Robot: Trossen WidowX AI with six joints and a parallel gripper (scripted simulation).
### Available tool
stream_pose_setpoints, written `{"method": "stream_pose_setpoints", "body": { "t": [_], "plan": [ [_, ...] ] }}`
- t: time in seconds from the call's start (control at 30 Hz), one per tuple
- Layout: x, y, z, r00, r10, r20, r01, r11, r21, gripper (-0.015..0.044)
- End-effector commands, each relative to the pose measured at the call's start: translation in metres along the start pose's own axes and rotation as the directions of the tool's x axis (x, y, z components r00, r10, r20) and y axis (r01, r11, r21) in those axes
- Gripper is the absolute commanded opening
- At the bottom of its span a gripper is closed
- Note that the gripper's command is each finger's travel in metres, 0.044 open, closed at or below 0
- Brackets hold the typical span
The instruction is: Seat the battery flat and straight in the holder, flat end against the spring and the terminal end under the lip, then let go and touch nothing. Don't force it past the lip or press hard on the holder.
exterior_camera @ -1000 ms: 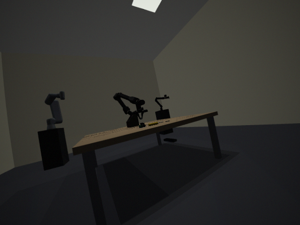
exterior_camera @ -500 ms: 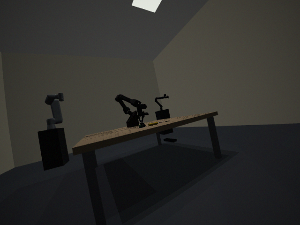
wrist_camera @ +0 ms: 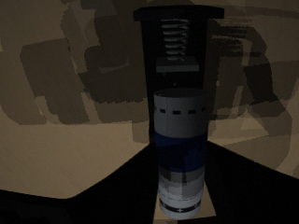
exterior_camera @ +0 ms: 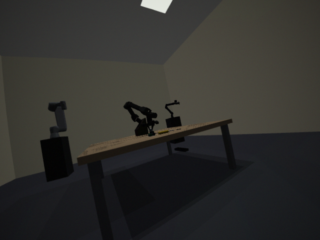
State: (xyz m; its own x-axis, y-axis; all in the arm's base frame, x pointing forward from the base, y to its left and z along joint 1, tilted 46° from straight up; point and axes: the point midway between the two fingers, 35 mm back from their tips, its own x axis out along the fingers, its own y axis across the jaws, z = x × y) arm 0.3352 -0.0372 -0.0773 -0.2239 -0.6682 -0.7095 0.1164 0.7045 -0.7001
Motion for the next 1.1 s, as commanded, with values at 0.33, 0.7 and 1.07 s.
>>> {"method": "stream_pose_setpoints", "body": {
  "t": [0.33, 0.7, 1.07],
  "plan": [
    [0.0025, 0.0011, 0.0053, 0.998, 0.004, -0.070, -0.004, 1.000, 0.006, 0.0078],
    [0.0054, 0.0007, 0.0084, 0.992, 0.004, -0.128, -0.003, 1.000, 0.007, 0.0078],
    [0.0084, 0.0000, 0.0108, 0.983, 0.003, -0.186, -0.002, 1.000, 0.009, 0.0078]
  ]
}}
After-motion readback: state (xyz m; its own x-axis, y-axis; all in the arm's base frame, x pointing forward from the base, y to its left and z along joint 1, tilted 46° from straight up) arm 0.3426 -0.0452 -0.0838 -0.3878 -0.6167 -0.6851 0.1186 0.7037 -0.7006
